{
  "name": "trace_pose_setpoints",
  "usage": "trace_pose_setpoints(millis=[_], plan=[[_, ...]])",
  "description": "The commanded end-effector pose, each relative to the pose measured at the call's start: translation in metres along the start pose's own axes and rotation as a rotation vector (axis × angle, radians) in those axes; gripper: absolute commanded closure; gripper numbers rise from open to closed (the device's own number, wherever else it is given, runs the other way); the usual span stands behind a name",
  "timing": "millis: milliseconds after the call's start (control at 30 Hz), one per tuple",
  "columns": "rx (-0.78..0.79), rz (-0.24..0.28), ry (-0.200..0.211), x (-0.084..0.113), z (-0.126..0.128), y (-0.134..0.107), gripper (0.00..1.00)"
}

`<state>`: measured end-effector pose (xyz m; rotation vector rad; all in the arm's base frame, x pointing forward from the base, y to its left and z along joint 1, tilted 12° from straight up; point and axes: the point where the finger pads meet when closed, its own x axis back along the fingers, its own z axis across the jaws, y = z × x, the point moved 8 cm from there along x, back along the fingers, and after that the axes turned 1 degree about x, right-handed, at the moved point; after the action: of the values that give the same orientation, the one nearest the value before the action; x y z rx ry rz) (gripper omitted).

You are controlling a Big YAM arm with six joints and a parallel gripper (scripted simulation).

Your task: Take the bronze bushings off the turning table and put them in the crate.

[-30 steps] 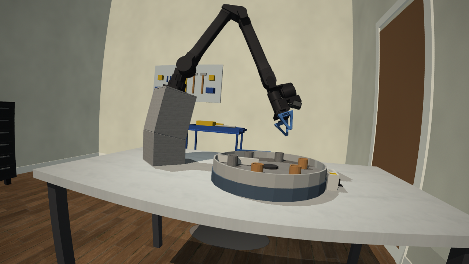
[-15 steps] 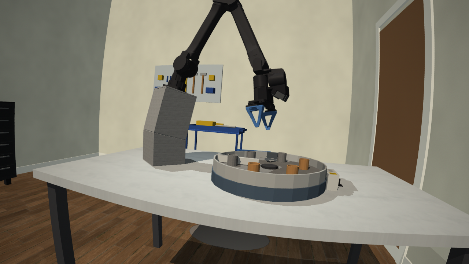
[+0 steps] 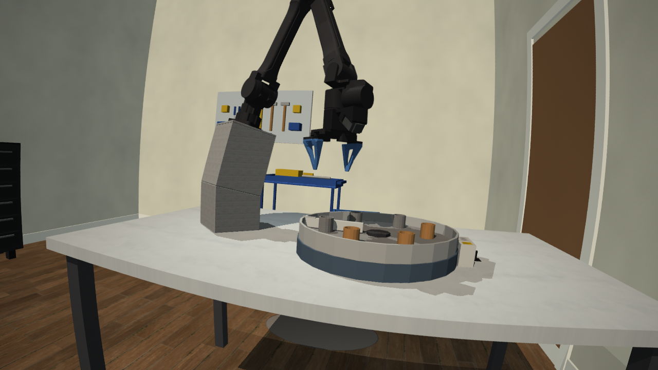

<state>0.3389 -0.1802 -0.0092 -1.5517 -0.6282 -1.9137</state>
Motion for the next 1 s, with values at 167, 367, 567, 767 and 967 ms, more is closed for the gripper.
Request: trace_pose_setpoints(millis=[167, 367, 567, 767, 967], plan=[[-0.024, 0.010, 0.002, 0.0012, -0.0003, -0.0033, 0.00], [-0.002, 0.014, 0.002, -0.0002, 0.0062, -0.0055, 0.00], [-0.002, 0.014, 0.002, -0.0002, 0.0062, -0.0055, 0.89], [-0.002, 0.014, 0.002, -0.0002, 0.0062, -0.0055, 0.89], [-0.002, 0.014, 0.002, -0.0002, 0.0062, -0.0055, 0.89]])
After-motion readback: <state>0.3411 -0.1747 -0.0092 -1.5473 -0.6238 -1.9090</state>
